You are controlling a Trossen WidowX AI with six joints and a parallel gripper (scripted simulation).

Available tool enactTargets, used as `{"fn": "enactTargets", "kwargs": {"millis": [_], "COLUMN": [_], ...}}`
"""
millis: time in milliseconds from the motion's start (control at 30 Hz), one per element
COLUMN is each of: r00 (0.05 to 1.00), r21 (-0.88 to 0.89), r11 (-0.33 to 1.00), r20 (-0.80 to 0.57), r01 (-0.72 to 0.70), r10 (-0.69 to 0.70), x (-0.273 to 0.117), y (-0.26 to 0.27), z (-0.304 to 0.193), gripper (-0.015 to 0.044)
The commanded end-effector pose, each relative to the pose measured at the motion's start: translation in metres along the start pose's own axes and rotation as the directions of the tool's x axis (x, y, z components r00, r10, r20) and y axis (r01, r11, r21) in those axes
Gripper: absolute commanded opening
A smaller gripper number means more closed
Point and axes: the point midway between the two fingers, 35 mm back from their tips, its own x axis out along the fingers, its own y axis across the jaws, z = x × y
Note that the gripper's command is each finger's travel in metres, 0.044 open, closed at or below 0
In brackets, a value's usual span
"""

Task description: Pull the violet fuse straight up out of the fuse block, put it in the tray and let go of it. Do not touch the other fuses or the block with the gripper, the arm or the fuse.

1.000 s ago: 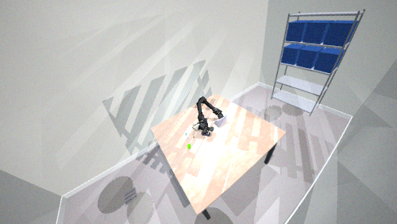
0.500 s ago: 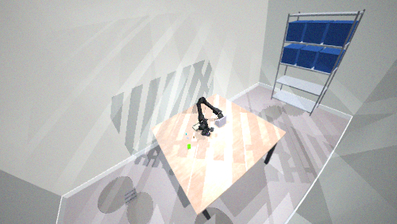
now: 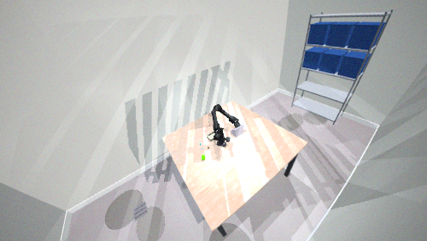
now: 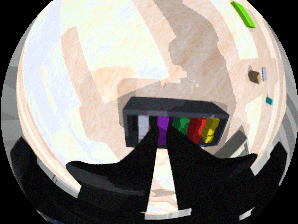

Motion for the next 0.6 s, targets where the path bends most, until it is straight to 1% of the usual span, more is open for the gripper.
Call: {"fn": "enactTargets", "kwargs": {"millis": [0, 567], "r00": [1.000, 1.000], "r21": [0.000, 0.000], "r11": [1.000, 1.000], "r20": [0.000, 0.000], "r01": [0.000, 0.000], "r10": [0.000, 0.000], "x": [-0.0001, -0.0071], "y": [0.0000, -0.0001], "z": [0.0001, 0.0006], "gripper": [0.0000, 0.0000]}}
